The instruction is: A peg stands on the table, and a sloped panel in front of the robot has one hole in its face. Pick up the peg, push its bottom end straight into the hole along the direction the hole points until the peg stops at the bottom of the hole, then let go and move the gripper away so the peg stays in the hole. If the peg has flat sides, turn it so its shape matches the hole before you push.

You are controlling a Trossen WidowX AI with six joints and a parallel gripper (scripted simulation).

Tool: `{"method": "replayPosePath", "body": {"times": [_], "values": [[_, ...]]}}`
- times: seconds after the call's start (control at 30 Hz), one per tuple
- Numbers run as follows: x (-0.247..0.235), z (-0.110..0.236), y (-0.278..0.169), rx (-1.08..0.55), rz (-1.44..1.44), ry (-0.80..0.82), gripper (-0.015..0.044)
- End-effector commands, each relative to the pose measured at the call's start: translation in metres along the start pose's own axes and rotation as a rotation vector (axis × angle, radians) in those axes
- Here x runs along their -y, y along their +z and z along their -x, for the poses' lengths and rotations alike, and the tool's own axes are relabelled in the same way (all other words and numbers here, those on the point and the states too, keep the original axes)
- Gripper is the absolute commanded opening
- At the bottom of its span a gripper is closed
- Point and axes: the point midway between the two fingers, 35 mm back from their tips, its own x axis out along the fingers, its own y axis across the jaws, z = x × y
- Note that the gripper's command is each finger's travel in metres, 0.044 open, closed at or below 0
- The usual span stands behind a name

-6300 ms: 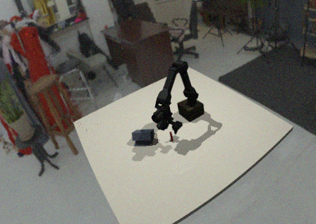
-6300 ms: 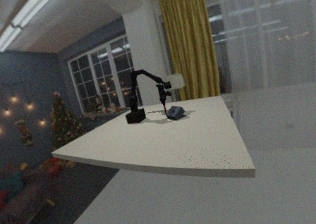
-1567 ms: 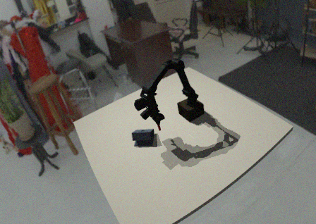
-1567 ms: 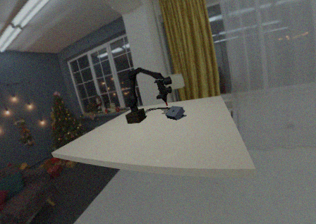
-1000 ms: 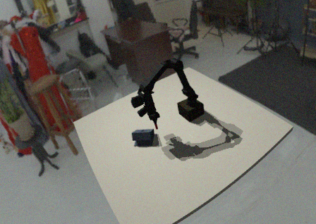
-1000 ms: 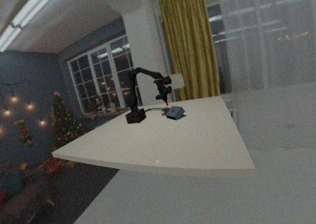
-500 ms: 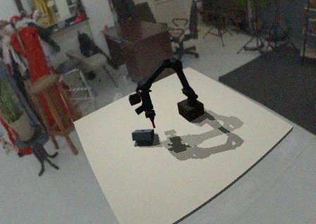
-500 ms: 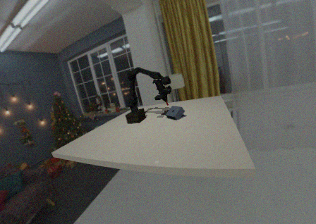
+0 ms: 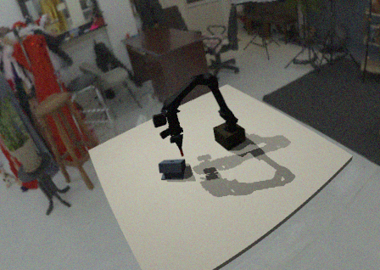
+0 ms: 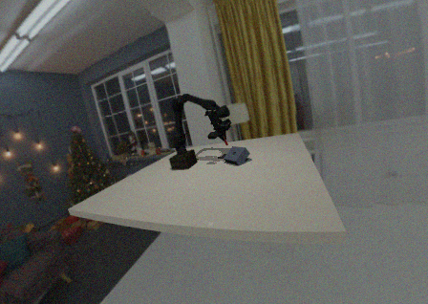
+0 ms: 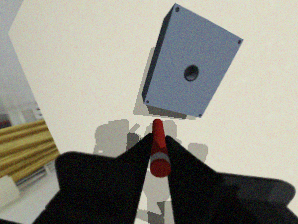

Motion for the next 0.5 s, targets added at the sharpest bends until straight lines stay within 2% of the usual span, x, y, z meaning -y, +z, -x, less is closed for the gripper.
{"method": "replayPosePath", "body": {"times": [0.0,0.47], "values": [[0.003,0.004,0.004,0.004,-0.034,0.018,0.0],[0.018,0.014,0.017,0.023,-0.128,0.062,0.0]]}}
